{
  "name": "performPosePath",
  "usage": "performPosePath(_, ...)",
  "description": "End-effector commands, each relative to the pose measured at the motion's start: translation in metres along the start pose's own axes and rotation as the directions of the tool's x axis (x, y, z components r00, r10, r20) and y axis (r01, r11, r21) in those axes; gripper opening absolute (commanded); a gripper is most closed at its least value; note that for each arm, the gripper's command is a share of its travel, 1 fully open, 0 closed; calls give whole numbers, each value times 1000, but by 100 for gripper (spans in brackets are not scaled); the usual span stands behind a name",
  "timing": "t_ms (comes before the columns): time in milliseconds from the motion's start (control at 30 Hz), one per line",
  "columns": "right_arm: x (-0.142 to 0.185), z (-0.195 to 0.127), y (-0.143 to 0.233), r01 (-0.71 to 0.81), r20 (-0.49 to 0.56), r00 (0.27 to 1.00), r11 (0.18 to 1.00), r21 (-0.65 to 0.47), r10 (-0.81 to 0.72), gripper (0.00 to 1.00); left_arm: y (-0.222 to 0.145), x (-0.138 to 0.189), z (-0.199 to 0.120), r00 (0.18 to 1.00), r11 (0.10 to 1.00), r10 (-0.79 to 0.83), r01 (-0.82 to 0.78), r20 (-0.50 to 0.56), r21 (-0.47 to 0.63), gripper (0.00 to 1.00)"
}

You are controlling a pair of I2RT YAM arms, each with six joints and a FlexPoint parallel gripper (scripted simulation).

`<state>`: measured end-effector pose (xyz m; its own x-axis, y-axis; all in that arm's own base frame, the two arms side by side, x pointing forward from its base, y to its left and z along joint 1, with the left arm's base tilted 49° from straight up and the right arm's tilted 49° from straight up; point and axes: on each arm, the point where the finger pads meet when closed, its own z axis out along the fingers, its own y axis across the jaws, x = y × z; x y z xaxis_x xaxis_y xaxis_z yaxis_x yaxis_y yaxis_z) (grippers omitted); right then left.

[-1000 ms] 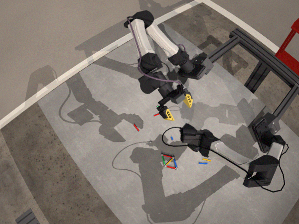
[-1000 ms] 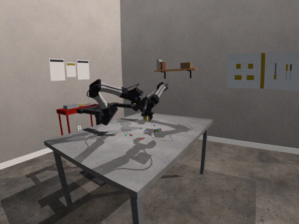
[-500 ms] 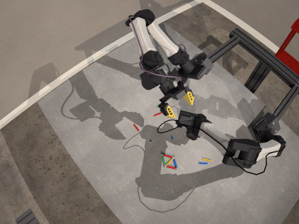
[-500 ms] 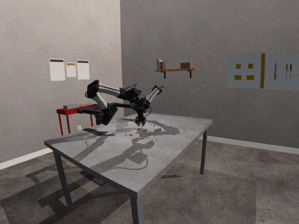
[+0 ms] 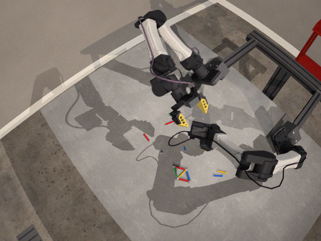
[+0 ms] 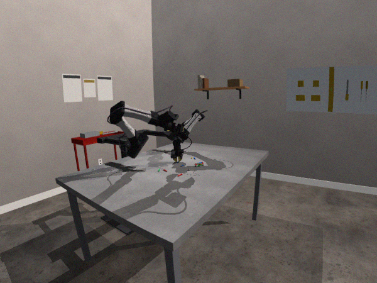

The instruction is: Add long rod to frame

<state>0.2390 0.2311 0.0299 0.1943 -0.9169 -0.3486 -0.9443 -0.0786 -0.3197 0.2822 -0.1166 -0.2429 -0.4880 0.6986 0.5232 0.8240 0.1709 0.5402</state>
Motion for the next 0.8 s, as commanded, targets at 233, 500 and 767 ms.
performPosePath(233,-16,-2,-4,18,48,999,1000,21,-19,100,-1,-1,9,1000,1000,-5,5,-3,-2,10)
performPosePath(500,-16,-2,-5,18,48,999,1000,22,-19,100,0,-2,8,1000,1000,-3,3,-4,-3,0)
performPosePath(767,-16,-2,-5,18,48,999,1000,22,-19,100,5,-9,-33,999,1000,-7,7,32,-5,0)
